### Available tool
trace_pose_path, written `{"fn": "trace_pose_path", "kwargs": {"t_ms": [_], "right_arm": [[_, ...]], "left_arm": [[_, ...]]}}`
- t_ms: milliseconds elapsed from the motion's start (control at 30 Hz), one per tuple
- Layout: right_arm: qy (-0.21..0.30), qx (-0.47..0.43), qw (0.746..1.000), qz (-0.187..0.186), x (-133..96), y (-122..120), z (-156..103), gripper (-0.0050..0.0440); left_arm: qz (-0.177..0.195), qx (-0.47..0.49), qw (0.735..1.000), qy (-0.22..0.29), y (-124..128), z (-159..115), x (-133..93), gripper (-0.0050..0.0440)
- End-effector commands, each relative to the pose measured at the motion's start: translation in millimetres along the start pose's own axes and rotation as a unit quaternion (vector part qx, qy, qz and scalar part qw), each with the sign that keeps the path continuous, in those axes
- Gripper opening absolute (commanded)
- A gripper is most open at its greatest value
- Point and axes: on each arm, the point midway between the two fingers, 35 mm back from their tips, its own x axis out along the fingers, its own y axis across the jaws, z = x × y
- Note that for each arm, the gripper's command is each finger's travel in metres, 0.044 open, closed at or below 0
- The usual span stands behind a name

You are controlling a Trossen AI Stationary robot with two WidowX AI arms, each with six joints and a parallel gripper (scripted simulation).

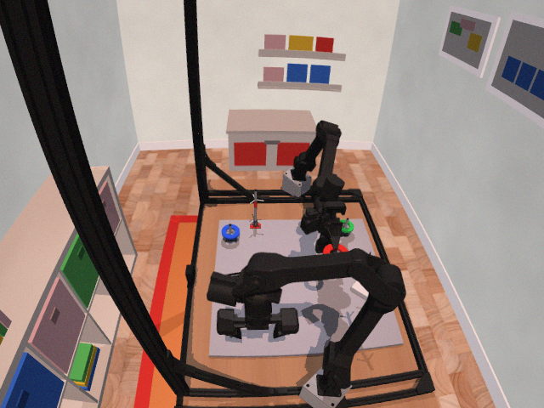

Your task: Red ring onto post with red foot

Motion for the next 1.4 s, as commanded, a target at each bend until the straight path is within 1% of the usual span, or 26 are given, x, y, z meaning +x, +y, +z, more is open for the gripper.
{"fn": "trace_pose_path", "kwargs": {"t_ms": [0,300,367,600,867,933,1167,1300,1333,1367], "right_arm": [[-0.001,-0.004,1.0,-0.001,0,-1,0,0.04],[-0.001,-0.004,1.0,-0.001,0,-1,0,0.04],[-0.001,-0.004,1.0,-0.001,0,-1,0,0.04],[-0.001,-0.004,1.0,-0.001,0,-1,0,0.04],[-0.001,-0.004,1.0,-0.001,0,-1,0,0.04],[-0.001,-0.004,1.0,-0.001,0,-1,0,0.04],[-0.001,-0.004,1.0,-0.001,0,-1,0,0.04],[-0.001,-0.004,1.0,-0.001,0,-1,0,0.04],[-0.002,0.001,1.0,0.005,1,1,2,0.04],[-0.008,0.017,1.0,0.024,3,4,8,0.04]], "left_arm": [[0.004,0.001,1.0,0.001,9,8,-18,0.0],[0.004,0.0,1.0,0.001,16,25,-54,0.0],[0.004,0.0,1.0,0.001,16,25,-54,0.0],[0.004,-0.001,1.0,0.001,18,36,-84,0.0],[0.004,-0.001,1.0,0.001,18,45,-119,0.0],[0.004,-0.001,1.0,0.001,18,45,-119,0.0],[0.003,-0.002,1.0,0.0,15,50,-149,0.0],[0.003,-0.002,1.0,0.0,15,51,-152,0.0],[0.003,-0.002,1.0,0.0,15,51,-152,0.0],[0.003,-0.002,1.0,0.0,15,51,-152,0.0]]}}
